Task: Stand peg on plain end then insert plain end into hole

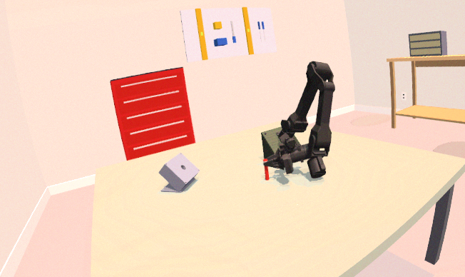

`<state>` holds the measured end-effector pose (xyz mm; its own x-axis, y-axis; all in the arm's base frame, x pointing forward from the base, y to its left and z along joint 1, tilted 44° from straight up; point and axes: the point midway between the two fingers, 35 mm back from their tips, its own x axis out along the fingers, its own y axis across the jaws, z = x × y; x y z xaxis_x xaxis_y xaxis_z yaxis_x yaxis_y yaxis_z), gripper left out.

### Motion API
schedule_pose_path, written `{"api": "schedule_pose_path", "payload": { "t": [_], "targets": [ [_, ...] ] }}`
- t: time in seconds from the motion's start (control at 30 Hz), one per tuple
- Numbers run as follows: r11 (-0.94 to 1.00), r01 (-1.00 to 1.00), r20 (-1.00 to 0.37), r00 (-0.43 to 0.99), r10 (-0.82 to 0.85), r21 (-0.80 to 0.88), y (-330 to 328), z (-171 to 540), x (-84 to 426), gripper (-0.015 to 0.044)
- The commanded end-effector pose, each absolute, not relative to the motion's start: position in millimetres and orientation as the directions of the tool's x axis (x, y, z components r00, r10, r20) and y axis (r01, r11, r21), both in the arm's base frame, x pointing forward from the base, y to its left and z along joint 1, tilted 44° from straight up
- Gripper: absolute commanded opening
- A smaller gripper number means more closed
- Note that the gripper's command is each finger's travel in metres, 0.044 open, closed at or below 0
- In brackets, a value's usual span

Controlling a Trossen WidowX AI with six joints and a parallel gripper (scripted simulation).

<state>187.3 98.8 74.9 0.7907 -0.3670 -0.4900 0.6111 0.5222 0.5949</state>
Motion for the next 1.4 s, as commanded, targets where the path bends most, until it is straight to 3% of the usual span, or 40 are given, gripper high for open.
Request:
{"api": "schedule_pose_path", "payload": {
  "t": [0.0, 0.37, 0.7, 1.17, 1.37],
  "targets": [
    [0.522, 0.611, -0.49, 0.791, -0.367, 0.595, 98.7, 74.9, 187.4, 0.0156],
    [0.522, 0.611, -0.49, 0.791, -0.367, 0.595, 98.7, 74.9, 187.4, 0.044],
    [0.515, 0.623, -0.503, 0.781, -0.369, 0.589, 92.4, 86.0, 191.3, 0.044],
    [0.516, 0.617, -0.499, 0.786, -0.365, 0.594, -0.5, 184.1, 183.4, 0.044],
    [0.524, 0.607, -0.483, 0.794, -0.369, 0.597, -11.8, 192.5, 176.7, 0.044]
  ]
}}
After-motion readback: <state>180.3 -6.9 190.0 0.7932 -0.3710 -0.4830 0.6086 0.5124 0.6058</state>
